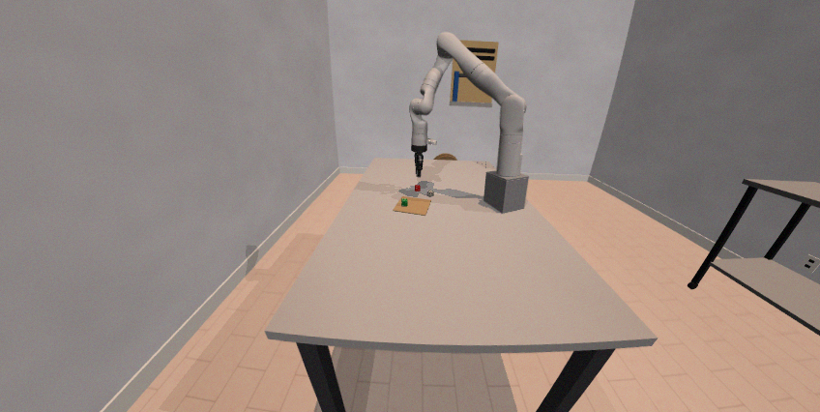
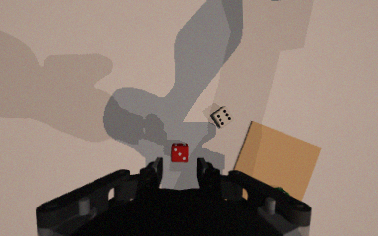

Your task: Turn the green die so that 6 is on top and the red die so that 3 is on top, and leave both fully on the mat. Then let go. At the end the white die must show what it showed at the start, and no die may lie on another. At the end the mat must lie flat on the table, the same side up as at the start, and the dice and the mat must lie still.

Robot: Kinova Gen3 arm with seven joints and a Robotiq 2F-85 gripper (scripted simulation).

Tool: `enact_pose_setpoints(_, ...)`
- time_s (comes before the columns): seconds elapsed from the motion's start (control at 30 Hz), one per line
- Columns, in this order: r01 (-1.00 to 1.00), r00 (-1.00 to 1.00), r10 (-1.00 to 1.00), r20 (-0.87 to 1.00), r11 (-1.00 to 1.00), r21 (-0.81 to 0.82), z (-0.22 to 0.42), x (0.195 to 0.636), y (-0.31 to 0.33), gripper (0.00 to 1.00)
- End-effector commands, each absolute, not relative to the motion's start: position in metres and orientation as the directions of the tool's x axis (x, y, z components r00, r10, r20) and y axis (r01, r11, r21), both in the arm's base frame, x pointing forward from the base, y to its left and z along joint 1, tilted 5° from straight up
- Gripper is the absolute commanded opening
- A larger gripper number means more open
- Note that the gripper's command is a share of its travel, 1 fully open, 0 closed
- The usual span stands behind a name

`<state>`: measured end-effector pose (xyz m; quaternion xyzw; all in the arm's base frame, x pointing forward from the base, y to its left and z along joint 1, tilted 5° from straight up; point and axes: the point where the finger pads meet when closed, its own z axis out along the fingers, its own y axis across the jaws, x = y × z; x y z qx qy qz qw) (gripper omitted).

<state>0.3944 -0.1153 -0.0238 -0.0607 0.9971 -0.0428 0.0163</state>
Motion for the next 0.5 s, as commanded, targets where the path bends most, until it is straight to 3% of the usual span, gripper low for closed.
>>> enact_pose_setpoints(0.0,-0.121,-0.992,-0.124,-0.026,0.989,-0.086,-0.026,0.394,-0.115,0.41)
enact_pose_setpoints(0.47,-0.121,-0.992,-0.124,-0.026,0.989,-0.086,-0.042,0.395,-0.116,0.41)
